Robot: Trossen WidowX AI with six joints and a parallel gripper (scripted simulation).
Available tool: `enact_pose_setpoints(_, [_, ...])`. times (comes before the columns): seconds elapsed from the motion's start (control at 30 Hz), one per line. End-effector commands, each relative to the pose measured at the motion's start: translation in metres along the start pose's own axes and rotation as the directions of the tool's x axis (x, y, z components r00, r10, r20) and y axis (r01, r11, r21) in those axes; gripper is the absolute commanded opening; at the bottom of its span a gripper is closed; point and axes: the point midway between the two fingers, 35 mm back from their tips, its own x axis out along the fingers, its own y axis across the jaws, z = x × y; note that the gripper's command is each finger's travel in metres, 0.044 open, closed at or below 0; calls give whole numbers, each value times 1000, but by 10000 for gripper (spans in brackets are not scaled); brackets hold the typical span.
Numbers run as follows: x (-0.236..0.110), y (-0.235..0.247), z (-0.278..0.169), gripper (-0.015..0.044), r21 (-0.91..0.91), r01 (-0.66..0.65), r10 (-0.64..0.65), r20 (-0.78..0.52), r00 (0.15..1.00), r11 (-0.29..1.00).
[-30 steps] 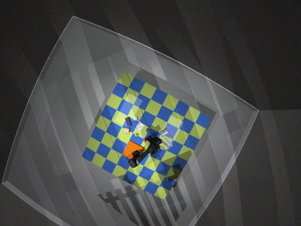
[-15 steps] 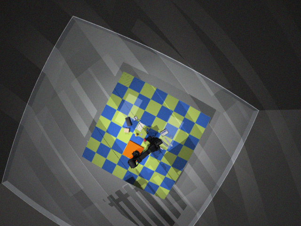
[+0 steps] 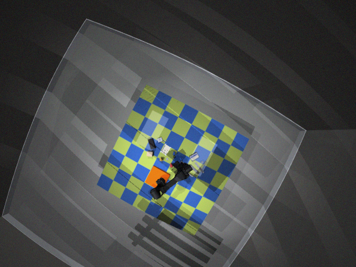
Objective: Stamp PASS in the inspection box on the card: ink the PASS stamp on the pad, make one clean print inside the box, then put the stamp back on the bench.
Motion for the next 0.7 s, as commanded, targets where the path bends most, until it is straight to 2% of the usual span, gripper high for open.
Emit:
enact_pose_setpoints(0.0, [-4, 3, 2, 0, 8, -2, 2, 6, 1000, 1000])
enact_pose_setpoints(0.67, [-5, 98, 10, 0, 346, -5, 3, 7, 1000, 938])
